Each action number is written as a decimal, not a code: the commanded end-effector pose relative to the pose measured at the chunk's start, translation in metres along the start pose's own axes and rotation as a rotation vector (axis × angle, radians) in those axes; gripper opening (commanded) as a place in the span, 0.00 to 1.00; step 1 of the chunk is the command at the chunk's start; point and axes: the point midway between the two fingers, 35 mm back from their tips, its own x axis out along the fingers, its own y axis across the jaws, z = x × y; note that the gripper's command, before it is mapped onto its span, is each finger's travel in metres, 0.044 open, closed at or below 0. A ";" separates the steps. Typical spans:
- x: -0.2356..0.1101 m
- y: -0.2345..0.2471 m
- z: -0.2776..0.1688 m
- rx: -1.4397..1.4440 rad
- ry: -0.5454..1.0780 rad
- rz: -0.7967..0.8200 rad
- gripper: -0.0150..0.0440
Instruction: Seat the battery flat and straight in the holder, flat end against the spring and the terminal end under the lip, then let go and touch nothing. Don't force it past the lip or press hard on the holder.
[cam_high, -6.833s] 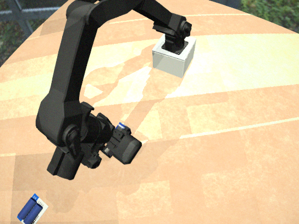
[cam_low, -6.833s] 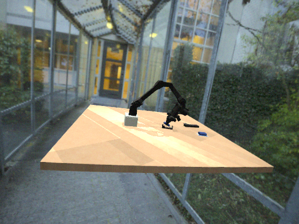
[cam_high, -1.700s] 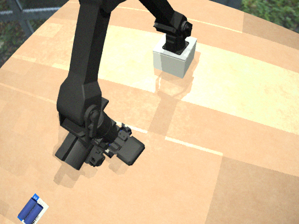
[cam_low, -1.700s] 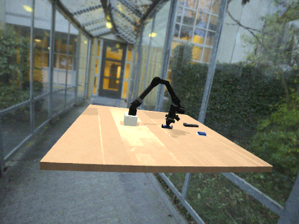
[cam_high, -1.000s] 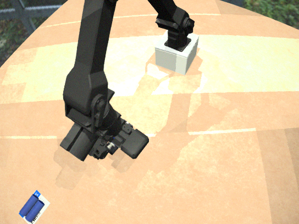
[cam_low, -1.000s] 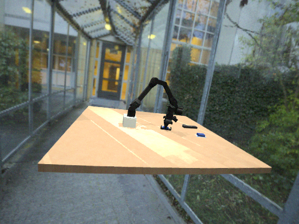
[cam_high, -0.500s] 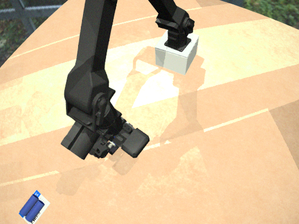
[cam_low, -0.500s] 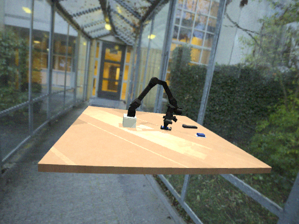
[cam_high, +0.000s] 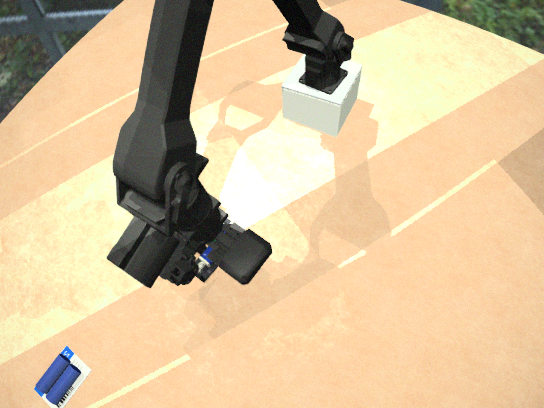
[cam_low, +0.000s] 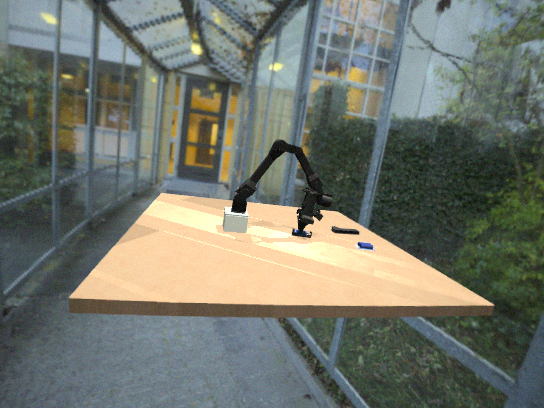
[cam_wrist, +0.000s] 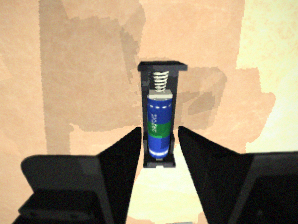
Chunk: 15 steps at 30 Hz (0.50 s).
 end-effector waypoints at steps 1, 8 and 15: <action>-0.004 0.000 0.000 0.002 -0.003 0.001 0.54; -0.069 0.000 -0.007 0.002 -0.003 0.001 0.85; -0.077 -0.001 -0.007 0.002 -0.004 0.001 1.00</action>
